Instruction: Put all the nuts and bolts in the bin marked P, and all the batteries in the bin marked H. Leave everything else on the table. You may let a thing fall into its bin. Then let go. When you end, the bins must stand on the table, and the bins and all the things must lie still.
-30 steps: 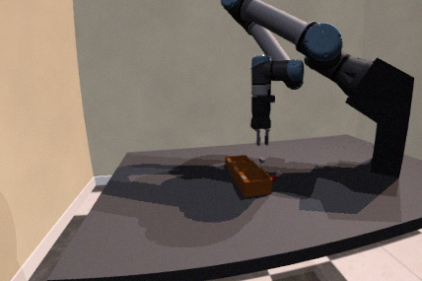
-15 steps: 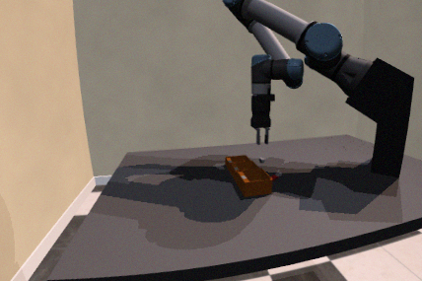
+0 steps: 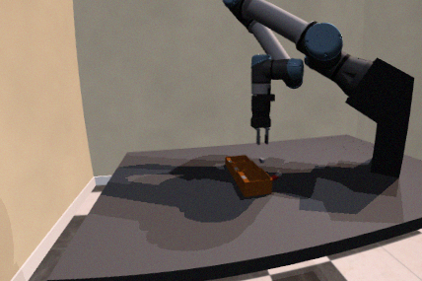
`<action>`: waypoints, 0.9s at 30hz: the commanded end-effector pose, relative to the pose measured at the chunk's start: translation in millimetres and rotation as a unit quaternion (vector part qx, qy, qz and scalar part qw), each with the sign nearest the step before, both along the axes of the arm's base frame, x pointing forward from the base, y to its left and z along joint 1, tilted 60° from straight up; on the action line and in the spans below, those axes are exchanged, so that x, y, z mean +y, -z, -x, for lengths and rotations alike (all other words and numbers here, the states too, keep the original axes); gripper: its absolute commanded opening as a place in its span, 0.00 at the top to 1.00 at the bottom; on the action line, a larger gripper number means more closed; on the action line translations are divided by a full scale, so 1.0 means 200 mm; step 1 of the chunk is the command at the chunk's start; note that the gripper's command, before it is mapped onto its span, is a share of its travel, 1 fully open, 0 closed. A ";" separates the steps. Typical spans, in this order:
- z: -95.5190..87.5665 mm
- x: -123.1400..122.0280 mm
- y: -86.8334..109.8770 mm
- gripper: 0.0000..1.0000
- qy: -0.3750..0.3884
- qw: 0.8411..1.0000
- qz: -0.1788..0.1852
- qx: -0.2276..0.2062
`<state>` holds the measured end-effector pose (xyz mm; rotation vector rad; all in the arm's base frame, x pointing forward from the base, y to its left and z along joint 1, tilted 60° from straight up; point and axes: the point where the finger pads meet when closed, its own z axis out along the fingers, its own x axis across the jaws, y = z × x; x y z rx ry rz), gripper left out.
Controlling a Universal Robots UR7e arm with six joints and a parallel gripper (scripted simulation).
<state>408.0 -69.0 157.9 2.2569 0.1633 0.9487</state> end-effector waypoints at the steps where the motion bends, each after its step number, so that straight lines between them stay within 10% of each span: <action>1: 0.00 0.00 0.00 0.38 0.000 1.000 0.000 0.000; 27: -0.21 -0.16 0.15 0.38 0.000 1.000 0.000 0.000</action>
